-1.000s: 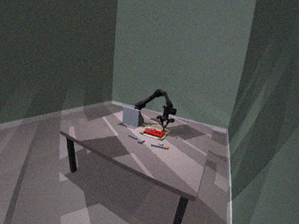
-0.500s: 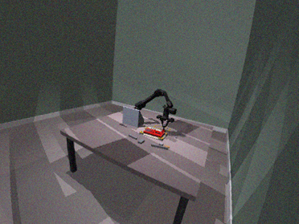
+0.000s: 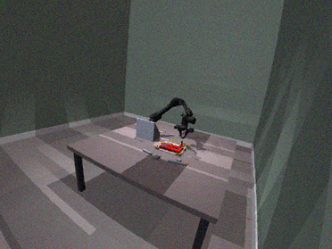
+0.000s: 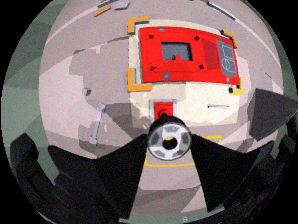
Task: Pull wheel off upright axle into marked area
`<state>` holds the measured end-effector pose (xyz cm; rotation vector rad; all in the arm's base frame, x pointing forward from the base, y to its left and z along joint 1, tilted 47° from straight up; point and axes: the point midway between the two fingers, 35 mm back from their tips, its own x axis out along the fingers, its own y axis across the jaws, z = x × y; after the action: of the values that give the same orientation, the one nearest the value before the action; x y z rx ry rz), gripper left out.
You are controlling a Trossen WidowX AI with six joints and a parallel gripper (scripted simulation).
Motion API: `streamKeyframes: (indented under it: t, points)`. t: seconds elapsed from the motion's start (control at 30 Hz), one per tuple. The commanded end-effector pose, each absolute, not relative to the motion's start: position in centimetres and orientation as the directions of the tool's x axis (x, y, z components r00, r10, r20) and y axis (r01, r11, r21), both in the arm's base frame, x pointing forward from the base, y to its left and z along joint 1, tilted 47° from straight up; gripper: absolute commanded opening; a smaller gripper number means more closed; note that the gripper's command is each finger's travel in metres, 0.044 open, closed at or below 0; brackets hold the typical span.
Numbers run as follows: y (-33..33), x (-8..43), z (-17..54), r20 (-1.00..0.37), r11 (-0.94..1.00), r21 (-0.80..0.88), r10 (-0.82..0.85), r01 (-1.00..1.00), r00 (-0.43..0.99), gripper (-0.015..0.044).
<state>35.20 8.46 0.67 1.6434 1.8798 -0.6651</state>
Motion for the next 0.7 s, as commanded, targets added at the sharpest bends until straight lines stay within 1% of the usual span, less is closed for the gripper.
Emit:
streamKeyframes:
  t: [0.0,0.67]
  points:
    - [9.1,34.7,1.1,-0.687,0.134,-0.018,0.718,0.991,-0.110,0.0000]
    - [12.1,31.7,5.4,-0.689,0.136,-0.016,0.717,0.991,-0.110,0.0000]
